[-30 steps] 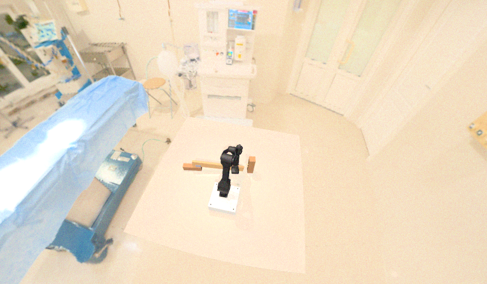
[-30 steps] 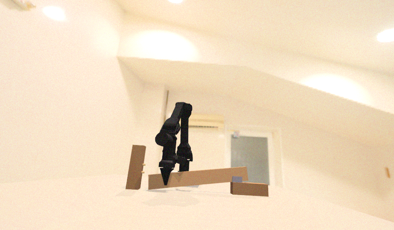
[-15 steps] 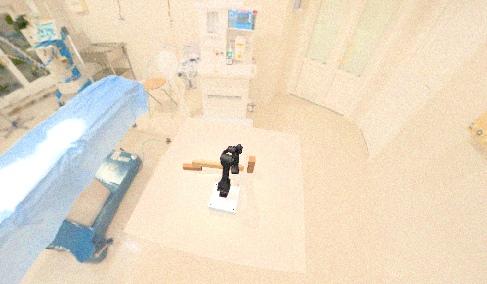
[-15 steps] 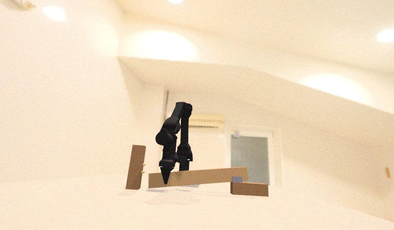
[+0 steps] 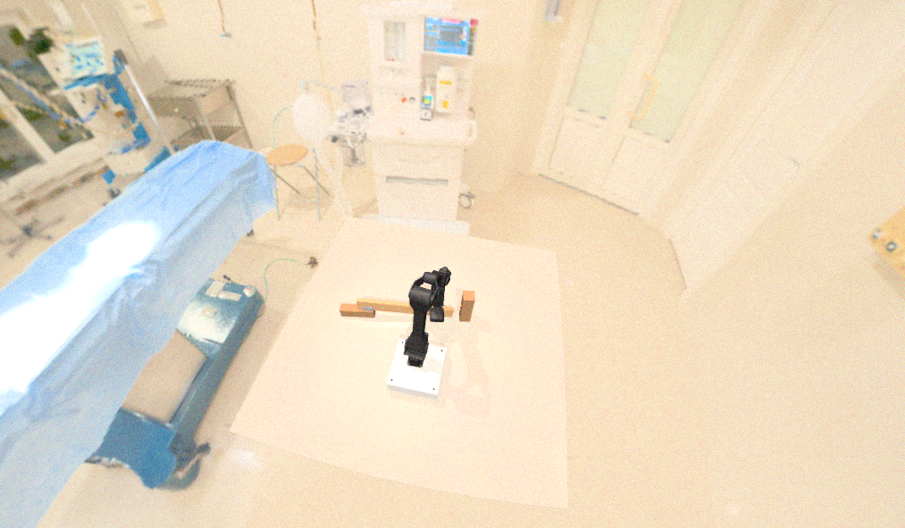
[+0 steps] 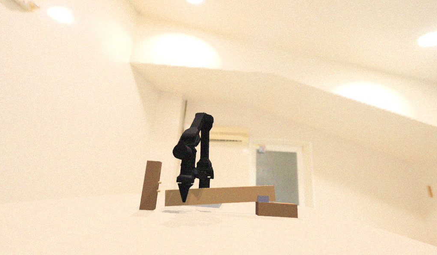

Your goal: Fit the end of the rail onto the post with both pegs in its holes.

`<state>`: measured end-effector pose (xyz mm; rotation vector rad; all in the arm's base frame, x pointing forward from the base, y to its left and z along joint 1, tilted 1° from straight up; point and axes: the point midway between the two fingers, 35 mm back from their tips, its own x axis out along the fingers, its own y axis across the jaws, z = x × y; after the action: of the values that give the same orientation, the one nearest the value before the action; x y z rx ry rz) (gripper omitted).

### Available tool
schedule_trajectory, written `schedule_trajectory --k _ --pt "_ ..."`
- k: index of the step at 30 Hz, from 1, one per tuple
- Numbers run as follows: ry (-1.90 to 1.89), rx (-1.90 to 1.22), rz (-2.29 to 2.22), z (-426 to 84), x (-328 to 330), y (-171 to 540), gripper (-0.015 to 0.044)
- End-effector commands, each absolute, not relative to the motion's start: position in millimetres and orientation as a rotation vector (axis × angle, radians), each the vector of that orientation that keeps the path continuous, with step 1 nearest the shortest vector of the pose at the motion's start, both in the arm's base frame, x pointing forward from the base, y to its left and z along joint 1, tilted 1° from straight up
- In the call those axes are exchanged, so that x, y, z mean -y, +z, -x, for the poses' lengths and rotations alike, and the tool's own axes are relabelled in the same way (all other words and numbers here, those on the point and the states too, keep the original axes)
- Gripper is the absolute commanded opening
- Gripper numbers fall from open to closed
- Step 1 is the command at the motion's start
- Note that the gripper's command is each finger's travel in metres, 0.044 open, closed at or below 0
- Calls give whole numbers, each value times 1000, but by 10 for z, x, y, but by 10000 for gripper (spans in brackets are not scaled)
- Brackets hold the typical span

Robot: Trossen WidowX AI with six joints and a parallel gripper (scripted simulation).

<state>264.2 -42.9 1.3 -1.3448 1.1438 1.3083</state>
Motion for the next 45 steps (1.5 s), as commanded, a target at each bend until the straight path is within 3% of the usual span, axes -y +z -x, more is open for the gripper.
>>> schedule_trajectory --k 1,45 --pt "1303 -1131 1345 -2674 417 67 0" --pt "1303 -1131 1345 -2682 412 288 0"
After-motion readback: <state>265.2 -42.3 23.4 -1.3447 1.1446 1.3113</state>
